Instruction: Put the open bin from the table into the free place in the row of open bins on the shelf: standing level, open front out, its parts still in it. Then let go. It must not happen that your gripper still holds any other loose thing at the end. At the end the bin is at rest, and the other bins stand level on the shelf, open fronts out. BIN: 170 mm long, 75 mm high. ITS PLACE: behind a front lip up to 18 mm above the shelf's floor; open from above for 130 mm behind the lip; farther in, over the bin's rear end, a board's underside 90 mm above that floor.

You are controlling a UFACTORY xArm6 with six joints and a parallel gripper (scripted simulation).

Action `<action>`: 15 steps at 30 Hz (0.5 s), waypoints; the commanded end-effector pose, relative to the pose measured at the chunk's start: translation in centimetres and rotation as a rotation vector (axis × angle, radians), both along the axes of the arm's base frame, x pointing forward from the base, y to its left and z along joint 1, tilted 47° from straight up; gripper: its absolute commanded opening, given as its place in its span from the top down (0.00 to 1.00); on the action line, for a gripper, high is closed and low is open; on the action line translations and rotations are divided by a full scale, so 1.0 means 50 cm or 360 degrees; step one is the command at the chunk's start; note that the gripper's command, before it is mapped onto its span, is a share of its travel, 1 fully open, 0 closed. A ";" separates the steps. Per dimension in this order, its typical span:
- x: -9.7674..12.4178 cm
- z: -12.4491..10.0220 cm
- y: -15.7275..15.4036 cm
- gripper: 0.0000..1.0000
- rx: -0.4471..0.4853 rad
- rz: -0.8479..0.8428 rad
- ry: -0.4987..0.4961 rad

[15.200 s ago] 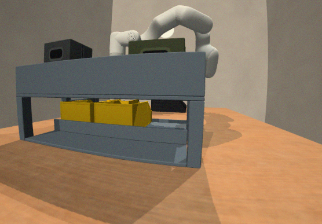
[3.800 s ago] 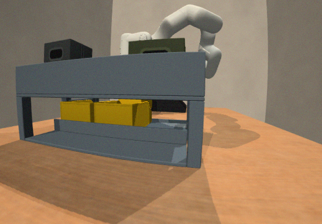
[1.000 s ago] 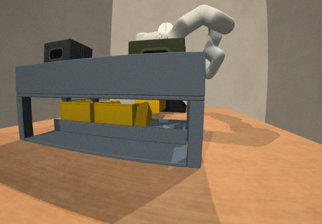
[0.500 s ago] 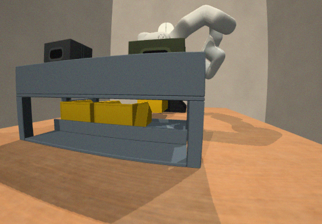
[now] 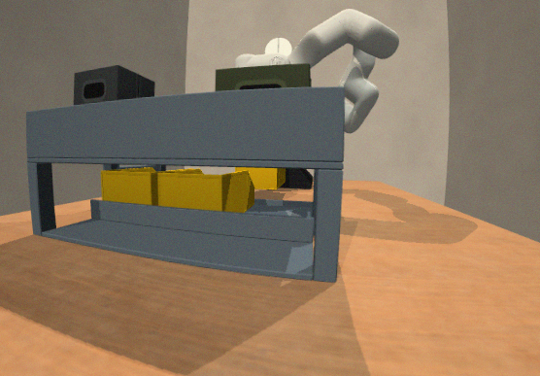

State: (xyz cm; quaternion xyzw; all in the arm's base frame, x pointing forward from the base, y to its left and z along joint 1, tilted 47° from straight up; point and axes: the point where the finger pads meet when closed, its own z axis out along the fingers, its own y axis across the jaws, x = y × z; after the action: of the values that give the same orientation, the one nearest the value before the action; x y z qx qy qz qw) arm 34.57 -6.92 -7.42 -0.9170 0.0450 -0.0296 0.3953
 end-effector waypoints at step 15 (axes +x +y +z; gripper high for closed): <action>0.002 0.022 0.018 1.00 -0.0003 -0.0002 -0.0004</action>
State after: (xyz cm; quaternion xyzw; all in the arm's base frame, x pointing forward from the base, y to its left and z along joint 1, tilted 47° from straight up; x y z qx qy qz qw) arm 34.57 -5.90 -6.40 -0.9170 0.0448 -0.0296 0.3954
